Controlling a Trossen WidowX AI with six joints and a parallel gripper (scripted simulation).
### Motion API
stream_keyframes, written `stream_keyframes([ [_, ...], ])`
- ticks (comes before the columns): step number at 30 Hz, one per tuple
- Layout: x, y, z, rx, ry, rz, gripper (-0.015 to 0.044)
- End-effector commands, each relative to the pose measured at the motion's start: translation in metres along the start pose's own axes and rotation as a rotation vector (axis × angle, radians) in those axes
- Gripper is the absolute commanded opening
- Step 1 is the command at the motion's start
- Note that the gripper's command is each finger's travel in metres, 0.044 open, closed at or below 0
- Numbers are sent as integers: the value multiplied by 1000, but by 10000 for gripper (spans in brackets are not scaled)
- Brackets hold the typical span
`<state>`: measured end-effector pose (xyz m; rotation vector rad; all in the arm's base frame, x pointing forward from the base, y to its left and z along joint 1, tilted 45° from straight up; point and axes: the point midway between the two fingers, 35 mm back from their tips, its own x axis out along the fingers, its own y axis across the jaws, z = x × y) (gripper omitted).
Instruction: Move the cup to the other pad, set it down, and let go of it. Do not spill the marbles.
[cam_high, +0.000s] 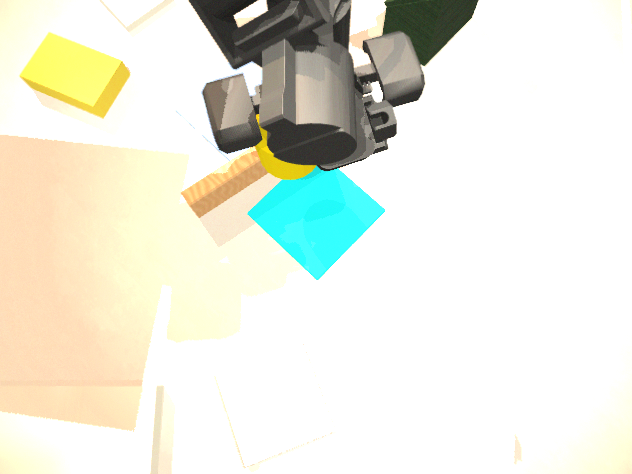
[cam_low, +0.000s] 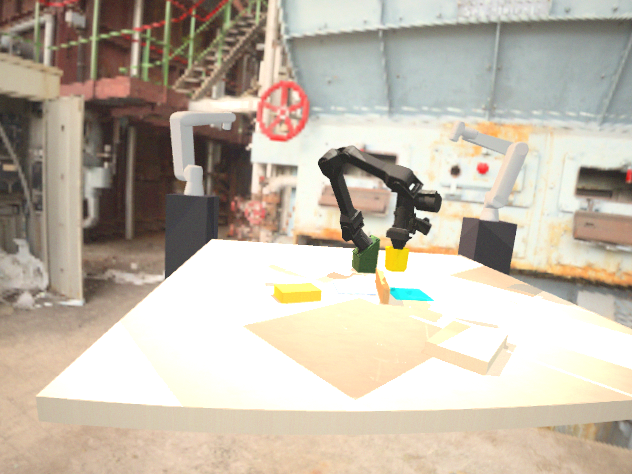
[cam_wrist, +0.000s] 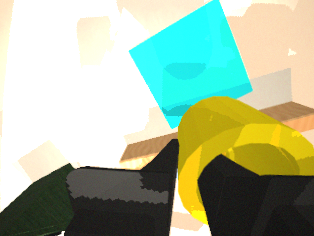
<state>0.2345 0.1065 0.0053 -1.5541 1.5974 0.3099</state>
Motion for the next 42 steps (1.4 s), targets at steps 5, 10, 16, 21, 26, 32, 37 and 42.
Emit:
stream_keyframes([
  [5,-3,4,17,10,-10,1,0],
  [10,-4,7,26,10,-11,1,0],
  [16,-5,10,37,11,-11,1,0],
  [21,-5,13,44,11,-11,1,0],
  [26,-1,13,44,11,-11,1,0],
  [32,9,13,45,11,-11,1,0],
  [37,17,13,46,11,-11,0,0],
  [42,26,13,47,11,-11,0,0],
])
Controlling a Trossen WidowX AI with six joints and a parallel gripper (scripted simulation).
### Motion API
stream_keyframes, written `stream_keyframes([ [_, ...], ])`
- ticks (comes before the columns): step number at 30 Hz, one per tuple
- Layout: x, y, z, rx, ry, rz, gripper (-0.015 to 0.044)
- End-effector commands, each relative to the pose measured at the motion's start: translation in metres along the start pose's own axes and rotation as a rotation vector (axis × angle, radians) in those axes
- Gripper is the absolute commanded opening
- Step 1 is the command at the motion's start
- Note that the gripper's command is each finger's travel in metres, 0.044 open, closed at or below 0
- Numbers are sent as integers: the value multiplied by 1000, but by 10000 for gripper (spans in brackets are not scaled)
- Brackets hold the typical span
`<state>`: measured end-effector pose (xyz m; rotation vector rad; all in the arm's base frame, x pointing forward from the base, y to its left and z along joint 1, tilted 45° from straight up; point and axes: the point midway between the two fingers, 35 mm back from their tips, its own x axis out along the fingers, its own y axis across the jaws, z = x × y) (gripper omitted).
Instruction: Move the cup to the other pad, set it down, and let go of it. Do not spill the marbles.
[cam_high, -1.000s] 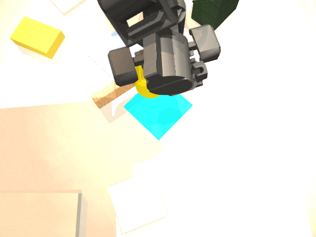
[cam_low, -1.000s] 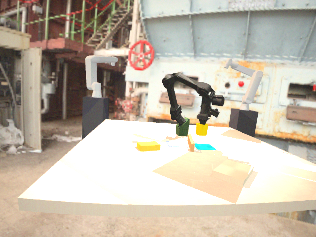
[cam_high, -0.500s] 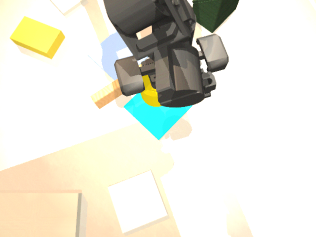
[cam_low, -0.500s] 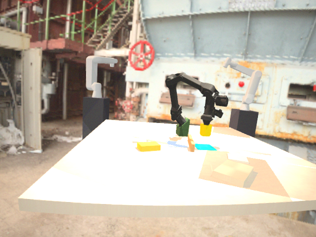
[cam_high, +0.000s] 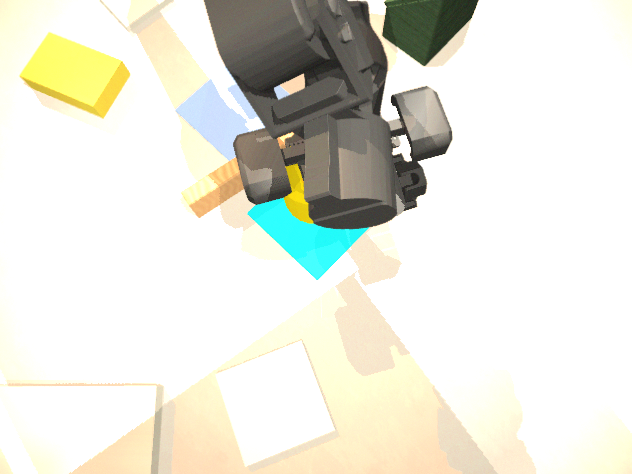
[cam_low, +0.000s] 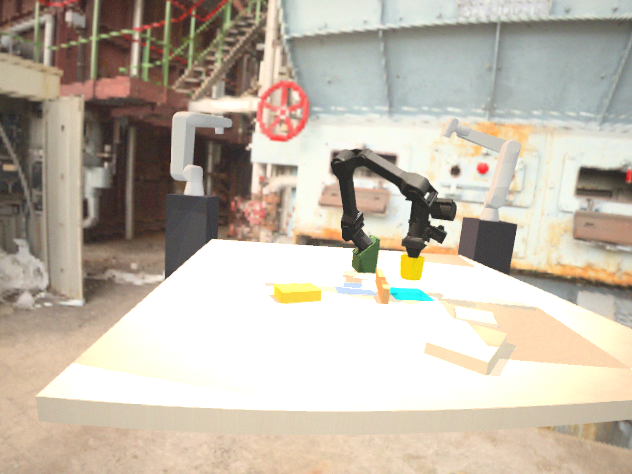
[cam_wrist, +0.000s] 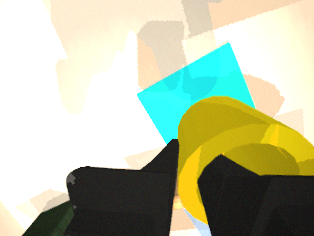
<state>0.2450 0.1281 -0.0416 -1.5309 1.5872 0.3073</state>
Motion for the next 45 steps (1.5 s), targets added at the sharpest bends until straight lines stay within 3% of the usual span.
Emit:
stream_keyframes([
  [1,8,1,-1,-8,4,-4,0],
  [22,43,1,-1,-7,6,-5,0],
  [37,42,1,0,0,3,0,0],
  [42,42,1,0,0,3,0,131],
  [45,42,1,0,0,3,0,147],
])
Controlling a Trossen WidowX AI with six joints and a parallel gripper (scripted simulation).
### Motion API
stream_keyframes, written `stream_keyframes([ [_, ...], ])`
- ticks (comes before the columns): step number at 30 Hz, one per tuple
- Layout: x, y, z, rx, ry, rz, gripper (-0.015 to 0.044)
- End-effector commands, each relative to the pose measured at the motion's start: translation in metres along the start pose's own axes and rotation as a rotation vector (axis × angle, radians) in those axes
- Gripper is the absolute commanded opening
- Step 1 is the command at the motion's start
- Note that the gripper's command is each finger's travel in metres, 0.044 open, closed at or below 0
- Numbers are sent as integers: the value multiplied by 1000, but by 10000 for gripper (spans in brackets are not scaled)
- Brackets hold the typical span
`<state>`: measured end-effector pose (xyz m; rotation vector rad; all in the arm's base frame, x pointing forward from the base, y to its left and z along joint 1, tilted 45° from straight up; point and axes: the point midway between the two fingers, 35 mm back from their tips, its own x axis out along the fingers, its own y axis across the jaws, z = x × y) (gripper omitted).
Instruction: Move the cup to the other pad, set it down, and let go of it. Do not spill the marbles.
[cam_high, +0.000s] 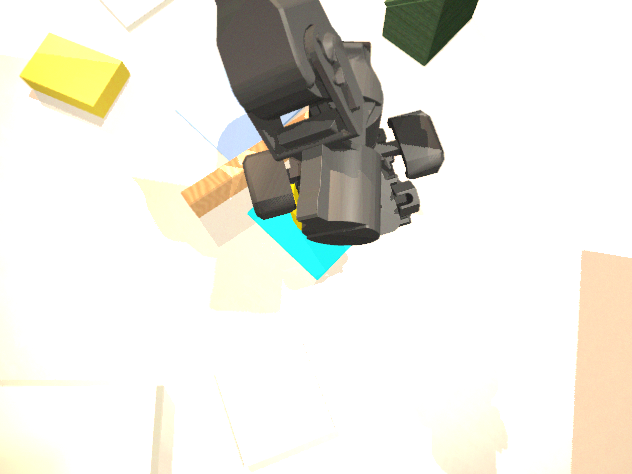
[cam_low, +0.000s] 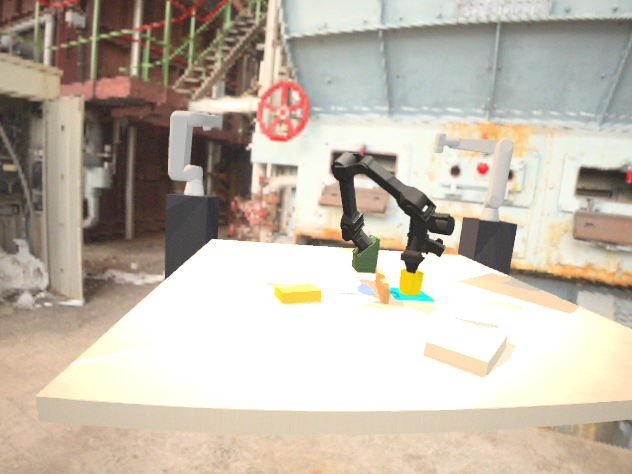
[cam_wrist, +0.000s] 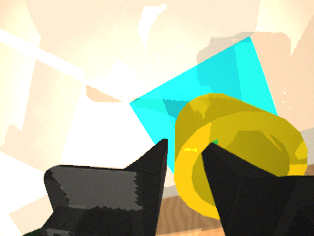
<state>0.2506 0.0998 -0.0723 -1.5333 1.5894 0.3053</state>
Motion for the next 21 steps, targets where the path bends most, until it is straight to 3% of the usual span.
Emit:
stream_keyframes([
  [1,0,0,0,1,0,0,147],
  [21,-29,0,1,-3,-1,-1,147],
])
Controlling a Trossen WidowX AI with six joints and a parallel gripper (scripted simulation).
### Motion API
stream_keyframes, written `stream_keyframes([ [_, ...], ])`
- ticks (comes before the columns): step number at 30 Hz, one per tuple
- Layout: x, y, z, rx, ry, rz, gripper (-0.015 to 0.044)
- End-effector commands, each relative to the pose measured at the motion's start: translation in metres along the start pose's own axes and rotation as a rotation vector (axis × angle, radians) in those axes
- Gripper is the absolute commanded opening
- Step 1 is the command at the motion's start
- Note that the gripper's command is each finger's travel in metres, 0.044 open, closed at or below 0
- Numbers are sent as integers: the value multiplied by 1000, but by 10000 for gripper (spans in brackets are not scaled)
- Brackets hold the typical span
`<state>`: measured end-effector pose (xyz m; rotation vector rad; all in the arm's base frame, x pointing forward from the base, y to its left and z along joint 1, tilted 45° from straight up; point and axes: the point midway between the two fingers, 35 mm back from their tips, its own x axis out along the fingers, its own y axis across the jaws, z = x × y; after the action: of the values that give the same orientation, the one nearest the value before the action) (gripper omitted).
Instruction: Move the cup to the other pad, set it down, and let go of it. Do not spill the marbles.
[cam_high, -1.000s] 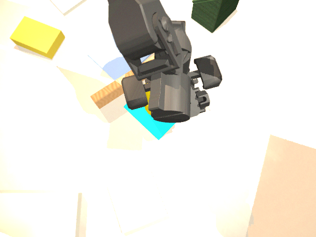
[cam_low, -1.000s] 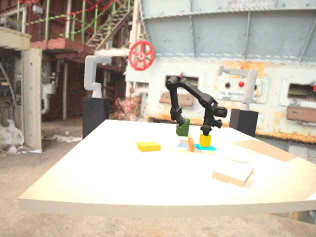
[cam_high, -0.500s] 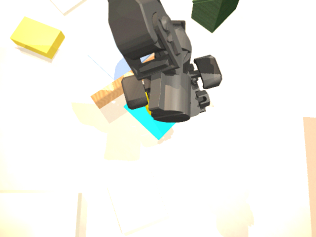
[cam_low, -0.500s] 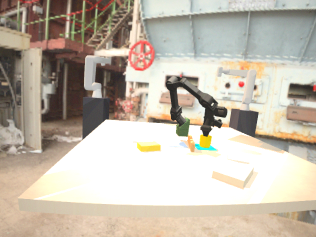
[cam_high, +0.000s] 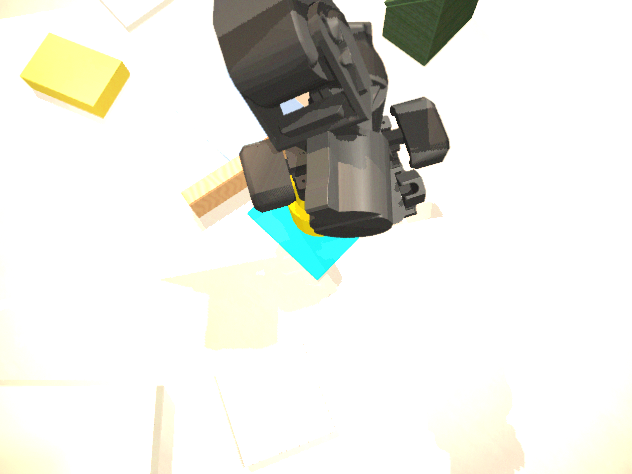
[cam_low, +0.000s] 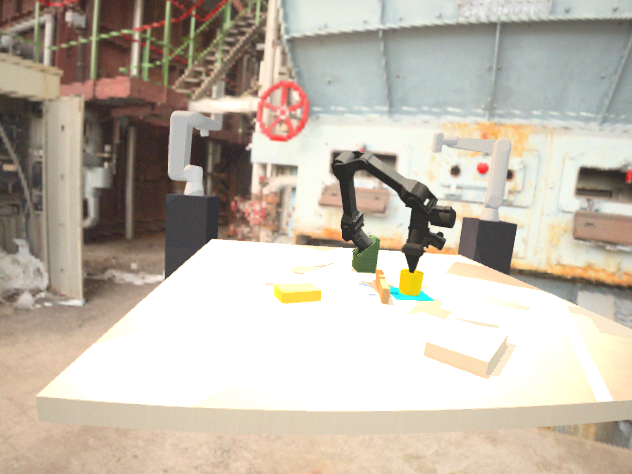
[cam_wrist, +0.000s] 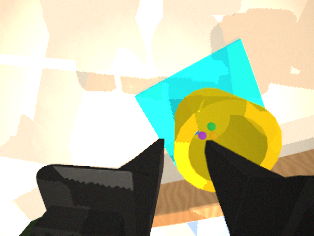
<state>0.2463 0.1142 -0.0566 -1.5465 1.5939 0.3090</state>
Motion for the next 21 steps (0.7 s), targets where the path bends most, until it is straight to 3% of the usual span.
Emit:
stream_keyframes([
  [1,-9,-1,2,8,-7,1,147],
  [15,-31,1,-2,5,-6,-1,147],
  [21,-26,1,-2,-4,0,-3,304],
])
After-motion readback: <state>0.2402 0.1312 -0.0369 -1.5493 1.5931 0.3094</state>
